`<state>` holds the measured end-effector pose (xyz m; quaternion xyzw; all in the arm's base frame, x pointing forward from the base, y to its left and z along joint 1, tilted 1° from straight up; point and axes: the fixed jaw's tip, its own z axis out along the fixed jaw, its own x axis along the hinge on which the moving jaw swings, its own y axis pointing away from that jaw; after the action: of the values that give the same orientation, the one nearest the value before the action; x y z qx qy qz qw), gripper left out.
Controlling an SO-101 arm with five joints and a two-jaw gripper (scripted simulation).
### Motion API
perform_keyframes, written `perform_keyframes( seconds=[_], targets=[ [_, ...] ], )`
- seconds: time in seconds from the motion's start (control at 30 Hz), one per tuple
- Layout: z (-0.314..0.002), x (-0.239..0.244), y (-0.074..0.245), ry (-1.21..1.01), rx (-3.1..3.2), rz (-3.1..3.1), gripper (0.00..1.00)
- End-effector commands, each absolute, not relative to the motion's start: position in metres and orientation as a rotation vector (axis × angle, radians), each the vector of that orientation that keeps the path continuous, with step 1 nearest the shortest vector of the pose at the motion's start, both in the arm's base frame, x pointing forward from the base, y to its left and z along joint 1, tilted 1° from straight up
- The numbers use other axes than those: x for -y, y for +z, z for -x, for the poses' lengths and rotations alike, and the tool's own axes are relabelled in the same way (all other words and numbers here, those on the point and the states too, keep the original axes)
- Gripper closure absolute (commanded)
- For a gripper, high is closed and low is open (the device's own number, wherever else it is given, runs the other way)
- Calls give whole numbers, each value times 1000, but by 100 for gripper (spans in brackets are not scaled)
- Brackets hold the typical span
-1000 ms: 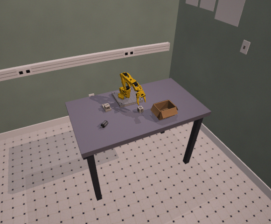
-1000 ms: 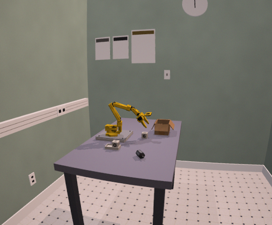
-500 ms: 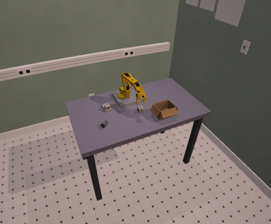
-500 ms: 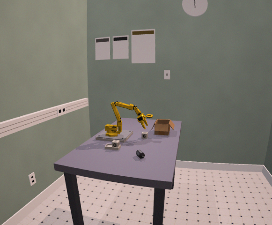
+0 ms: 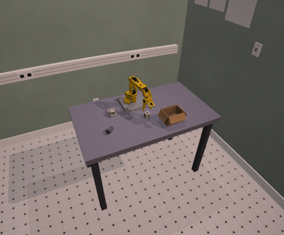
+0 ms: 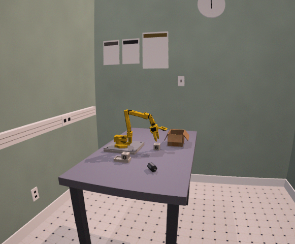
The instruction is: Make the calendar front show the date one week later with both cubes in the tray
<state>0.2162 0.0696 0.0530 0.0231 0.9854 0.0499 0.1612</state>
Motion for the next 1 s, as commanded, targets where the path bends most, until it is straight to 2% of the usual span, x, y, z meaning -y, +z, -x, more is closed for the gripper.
perform_keyframes(
  seconds=[0.0, 0.97],
  targets=[
    [-212, -70, 44, 64, -3005, 20, 65],
    [-209, -73, 40, -5, -3150, 113, 65]
  ],
)
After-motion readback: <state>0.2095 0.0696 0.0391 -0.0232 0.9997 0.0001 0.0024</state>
